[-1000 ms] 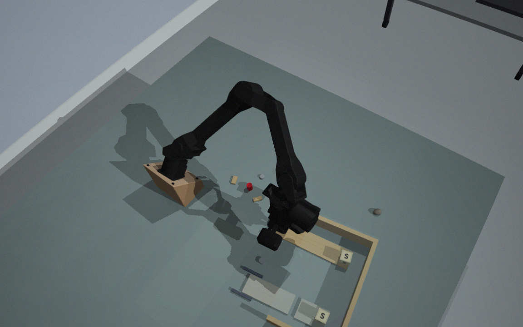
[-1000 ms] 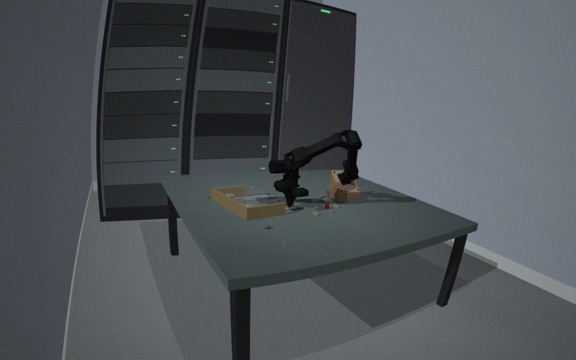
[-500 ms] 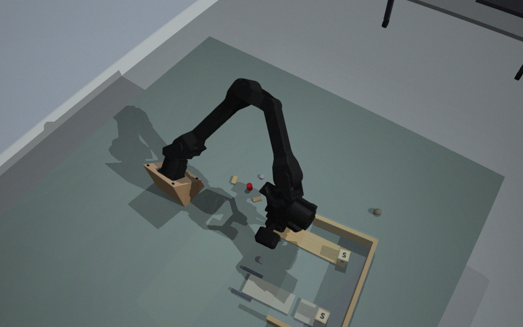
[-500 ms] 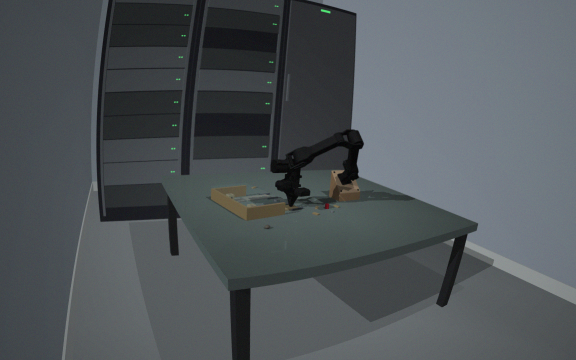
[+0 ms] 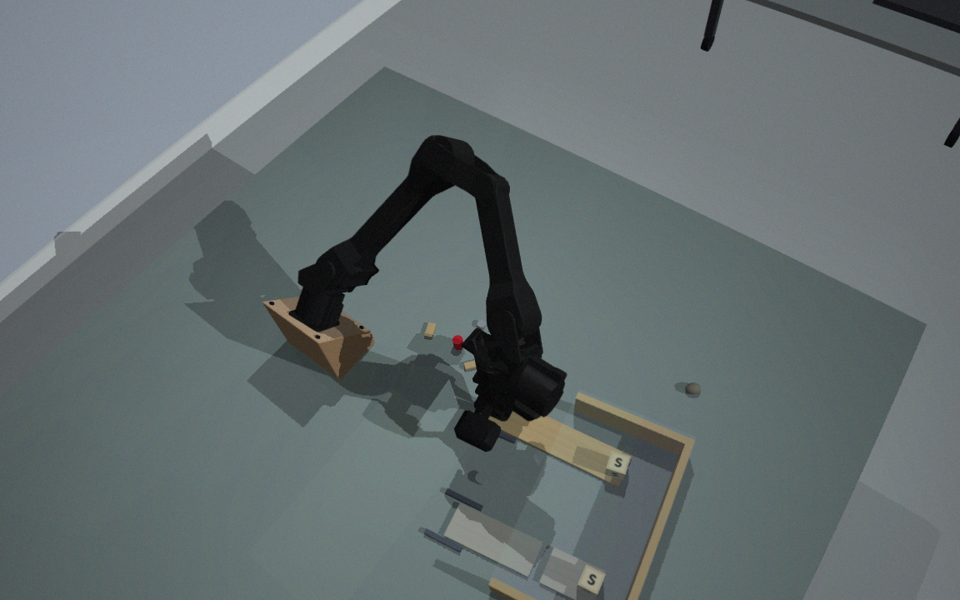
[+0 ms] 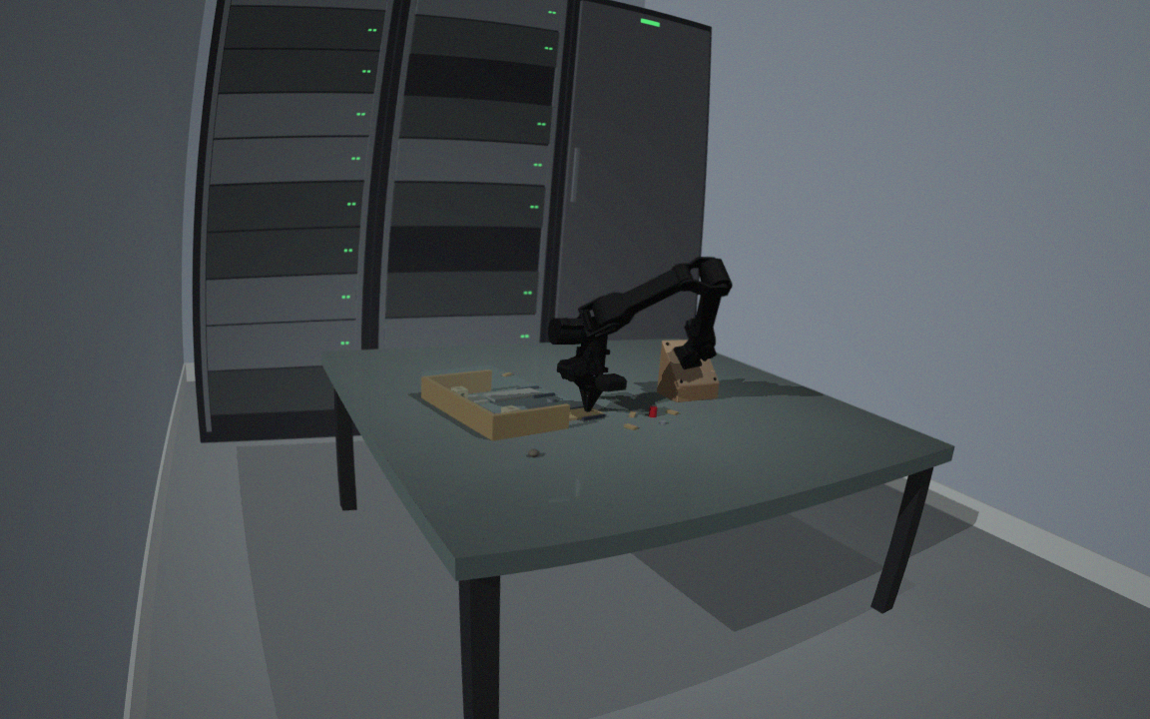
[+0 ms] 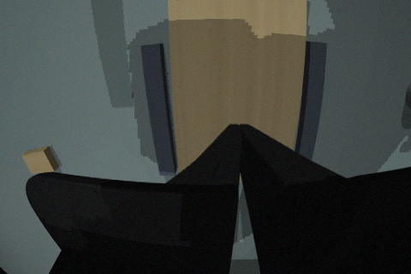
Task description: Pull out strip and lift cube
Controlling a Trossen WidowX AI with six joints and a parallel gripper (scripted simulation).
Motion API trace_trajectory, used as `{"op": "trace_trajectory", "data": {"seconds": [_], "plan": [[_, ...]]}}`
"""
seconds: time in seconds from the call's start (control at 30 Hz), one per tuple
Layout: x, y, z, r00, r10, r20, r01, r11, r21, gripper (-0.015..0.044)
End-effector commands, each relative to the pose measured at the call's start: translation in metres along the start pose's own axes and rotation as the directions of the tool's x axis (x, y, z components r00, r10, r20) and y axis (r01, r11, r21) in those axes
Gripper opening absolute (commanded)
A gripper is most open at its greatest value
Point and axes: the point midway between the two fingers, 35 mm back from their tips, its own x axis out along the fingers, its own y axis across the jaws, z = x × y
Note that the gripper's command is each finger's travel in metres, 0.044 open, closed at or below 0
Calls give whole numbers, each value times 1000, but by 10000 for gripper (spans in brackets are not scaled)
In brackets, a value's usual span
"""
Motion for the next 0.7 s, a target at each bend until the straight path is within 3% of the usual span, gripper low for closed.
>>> {"op": "trace_trajectory", "data": {"seconds": [0.0, 0.67], "plan": [[3, -1, -12, 1000, 4, -15, -4, 1000, 6, 0], [4, -2, -43, 1000, 4, -16, -4, 1000, 7, 0]]}}
